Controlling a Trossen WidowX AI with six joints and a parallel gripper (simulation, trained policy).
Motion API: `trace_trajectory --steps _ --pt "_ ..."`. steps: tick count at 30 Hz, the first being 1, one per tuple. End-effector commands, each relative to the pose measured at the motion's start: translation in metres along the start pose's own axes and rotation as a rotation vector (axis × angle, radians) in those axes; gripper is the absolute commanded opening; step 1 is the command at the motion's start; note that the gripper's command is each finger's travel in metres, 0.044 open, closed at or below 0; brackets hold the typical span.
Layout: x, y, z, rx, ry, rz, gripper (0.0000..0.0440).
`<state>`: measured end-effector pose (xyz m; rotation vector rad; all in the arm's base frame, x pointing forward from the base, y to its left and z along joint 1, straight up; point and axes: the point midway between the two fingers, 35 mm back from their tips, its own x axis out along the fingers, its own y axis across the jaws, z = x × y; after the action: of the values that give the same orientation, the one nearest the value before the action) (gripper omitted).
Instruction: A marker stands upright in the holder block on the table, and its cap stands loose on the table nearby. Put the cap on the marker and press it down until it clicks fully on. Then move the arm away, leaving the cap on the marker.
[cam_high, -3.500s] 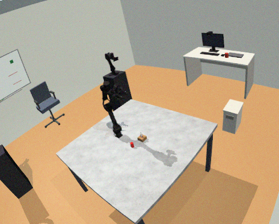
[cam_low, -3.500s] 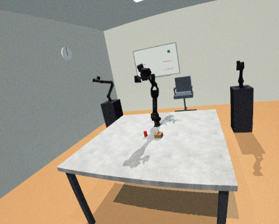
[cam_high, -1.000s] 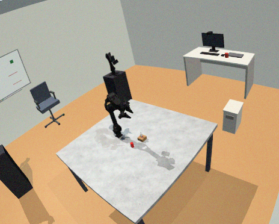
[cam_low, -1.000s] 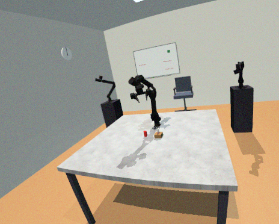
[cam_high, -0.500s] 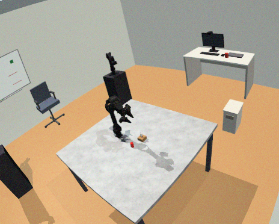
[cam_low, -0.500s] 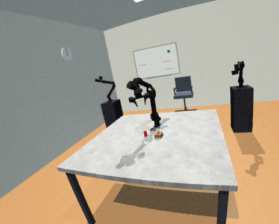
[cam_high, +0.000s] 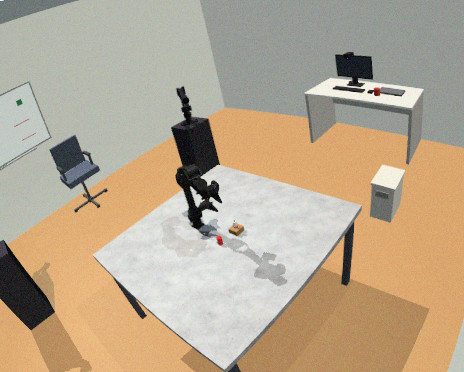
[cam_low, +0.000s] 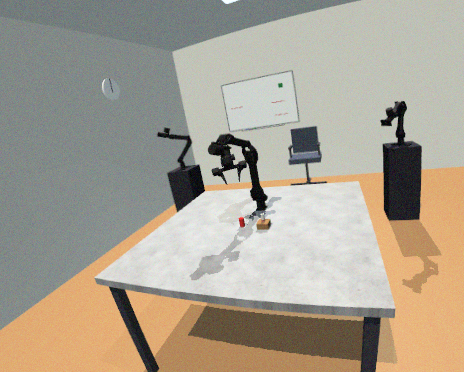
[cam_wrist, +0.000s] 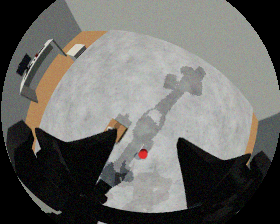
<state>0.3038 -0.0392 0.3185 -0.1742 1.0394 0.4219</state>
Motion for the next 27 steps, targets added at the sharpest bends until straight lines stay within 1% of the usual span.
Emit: trace_trajectory --steps 1,27 --pt "0.008 -0.004 -0.006 0.003 0.037 0.003 0.0321" --pt "0.056 -0.025 -0.045 0.028 0.278 0.013 0.0319"
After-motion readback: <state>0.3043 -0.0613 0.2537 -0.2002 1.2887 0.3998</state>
